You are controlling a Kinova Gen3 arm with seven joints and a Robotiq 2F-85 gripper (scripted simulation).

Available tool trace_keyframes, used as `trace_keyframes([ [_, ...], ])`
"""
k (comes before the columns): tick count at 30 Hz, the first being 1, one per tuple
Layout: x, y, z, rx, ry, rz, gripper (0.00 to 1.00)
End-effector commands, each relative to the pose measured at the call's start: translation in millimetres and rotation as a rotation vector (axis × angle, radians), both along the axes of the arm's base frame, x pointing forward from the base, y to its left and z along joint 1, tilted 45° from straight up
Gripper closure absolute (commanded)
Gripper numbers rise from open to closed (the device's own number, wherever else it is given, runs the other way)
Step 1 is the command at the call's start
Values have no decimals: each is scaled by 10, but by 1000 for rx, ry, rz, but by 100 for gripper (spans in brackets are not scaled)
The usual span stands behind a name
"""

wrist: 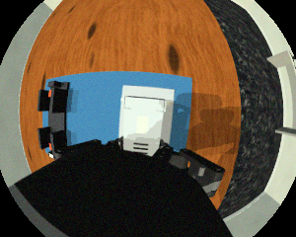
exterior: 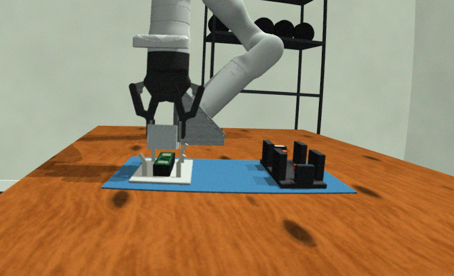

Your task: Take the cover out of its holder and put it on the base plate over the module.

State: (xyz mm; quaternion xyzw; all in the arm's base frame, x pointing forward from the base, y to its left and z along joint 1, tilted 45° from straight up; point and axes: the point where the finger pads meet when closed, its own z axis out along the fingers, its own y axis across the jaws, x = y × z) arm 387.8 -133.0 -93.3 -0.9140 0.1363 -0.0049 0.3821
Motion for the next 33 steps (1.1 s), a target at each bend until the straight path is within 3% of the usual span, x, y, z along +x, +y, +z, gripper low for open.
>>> trace_keyframes([
  [1,3,-13,7,-2,-1,-1,100],
  [33,3,-15,9,-1,-1,-1,100],
])
